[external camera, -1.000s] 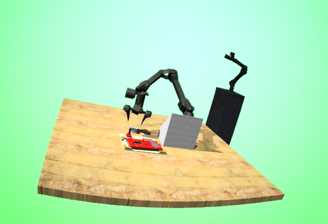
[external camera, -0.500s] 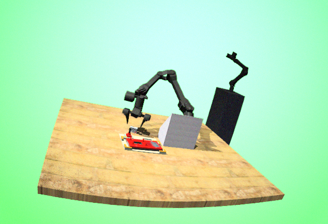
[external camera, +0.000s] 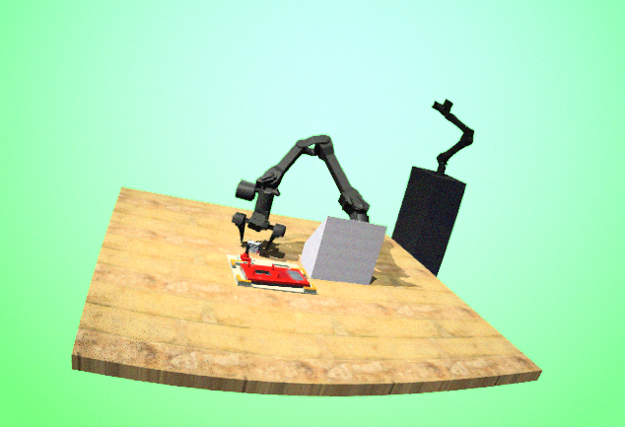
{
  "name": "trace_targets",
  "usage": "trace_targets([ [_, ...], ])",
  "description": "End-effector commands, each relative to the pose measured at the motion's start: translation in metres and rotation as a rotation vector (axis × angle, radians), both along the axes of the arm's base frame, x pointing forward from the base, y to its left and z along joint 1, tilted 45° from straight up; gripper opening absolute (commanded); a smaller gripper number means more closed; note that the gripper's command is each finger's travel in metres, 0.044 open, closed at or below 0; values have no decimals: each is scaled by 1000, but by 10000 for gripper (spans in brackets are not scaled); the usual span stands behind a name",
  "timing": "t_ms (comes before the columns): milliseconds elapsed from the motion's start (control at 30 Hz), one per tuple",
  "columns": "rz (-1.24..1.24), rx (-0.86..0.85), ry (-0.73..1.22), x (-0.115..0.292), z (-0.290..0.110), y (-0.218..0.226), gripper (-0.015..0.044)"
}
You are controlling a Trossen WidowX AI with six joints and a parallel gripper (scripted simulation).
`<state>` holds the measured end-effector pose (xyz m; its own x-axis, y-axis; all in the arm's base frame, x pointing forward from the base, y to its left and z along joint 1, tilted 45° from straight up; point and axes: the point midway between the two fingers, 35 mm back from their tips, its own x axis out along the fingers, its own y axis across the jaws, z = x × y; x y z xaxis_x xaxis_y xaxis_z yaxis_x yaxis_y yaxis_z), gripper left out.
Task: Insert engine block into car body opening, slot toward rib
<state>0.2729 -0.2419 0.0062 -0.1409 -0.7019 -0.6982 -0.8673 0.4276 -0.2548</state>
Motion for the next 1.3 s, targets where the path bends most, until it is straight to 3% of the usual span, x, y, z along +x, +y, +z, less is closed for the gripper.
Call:
trace_targets([
  [0,1,6,7,-3,-5,-2,440],
  [267,1,6,7,-3,-5,-2,230],
  [533,1,6,7,-3,-5,-2,177],
  [767,1,10,5,3,3,6,0],
  [1267,0,18,3,18,35,37,0],
])
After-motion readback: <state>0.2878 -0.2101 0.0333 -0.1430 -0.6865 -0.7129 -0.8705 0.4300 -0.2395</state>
